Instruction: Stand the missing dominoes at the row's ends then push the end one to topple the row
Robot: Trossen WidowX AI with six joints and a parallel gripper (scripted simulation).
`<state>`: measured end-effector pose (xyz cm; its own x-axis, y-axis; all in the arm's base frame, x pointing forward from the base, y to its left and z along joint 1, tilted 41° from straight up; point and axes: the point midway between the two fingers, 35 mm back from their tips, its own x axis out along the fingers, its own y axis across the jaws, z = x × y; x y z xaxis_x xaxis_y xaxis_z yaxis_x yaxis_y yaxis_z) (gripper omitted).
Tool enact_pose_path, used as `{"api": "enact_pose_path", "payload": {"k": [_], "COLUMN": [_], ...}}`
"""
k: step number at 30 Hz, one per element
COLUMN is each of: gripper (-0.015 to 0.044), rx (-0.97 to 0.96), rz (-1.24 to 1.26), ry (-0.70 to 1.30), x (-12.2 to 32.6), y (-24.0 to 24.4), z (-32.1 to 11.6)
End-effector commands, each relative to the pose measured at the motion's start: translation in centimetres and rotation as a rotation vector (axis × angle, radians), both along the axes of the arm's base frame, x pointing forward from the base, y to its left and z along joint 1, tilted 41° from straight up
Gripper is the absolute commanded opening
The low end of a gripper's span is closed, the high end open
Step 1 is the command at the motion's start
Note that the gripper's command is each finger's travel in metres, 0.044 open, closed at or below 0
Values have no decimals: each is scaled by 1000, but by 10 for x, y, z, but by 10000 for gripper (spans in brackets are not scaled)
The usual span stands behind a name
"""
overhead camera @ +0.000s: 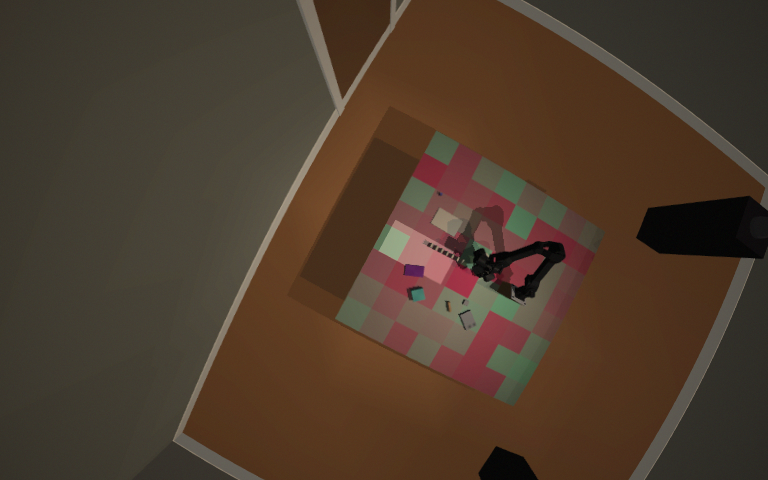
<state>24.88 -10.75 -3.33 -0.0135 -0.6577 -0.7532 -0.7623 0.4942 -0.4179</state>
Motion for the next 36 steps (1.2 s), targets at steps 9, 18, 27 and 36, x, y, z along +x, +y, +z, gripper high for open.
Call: {"api": "enact_pose_path", "payload": {"k": [9, 18, 27, 36], "gripper": [335, 99, 28, 28], "rx": [-5, -5, -5, -2], "rz": [6, 6, 6, 6], "ry": [12, 12, 12, 11], "x": [-3, -3, -3, -2], "y": [-2, -2, -2, 28], "z": [-4, -4, -4, 32]}}
